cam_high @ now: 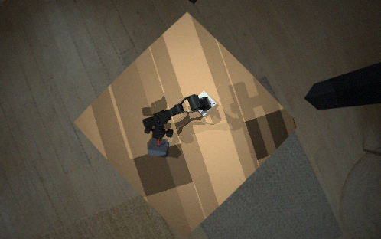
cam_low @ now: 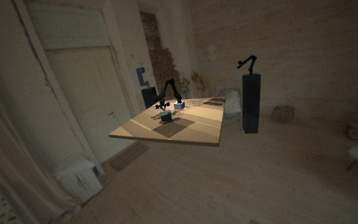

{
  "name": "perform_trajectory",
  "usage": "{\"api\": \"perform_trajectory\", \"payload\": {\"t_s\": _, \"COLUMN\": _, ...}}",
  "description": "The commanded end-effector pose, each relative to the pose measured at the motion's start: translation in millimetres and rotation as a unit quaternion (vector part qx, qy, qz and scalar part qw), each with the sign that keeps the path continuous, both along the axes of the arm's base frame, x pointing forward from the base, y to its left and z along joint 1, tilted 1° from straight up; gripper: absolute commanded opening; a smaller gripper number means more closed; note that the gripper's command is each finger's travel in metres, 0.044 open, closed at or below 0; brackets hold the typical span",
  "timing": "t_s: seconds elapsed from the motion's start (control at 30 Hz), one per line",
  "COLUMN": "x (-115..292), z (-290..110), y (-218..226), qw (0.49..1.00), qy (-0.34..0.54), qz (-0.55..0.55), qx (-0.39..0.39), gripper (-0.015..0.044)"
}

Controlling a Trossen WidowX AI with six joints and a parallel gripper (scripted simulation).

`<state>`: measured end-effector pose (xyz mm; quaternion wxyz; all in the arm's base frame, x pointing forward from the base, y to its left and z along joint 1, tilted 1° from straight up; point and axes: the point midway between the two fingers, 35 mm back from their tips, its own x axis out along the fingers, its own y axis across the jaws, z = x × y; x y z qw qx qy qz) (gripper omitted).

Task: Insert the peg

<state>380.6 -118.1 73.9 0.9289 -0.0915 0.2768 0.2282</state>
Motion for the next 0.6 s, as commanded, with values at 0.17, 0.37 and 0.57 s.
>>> {"api": "perform_trajectory", "payload": {"t_s": 0.17, "x": 2.3, "z": -4.6, "y": 0.9, "qw": 1.0, "qy": 0.002, "qz": -0.002, "qx": 0.002, "gripper": 0.0}}
{"api": "perform_trajectory", "payload": {"t_s": 0.37, "x": 4.2, "z": -6.0, "y": 1.7, "qw": 1.0, "qy": 0.002, "qz": -0.002, "qx": 0.002, "gripper": 0.0}}
{"api": "perform_trajectory", "payload": {"t_s": 0.57, "x": 7.0, "z": -7.8, "y": 3.0, "qw": 1.0, "qy": 0.002, "qz": -0.002, "qx": 0.002, "gripper": 0.0}}
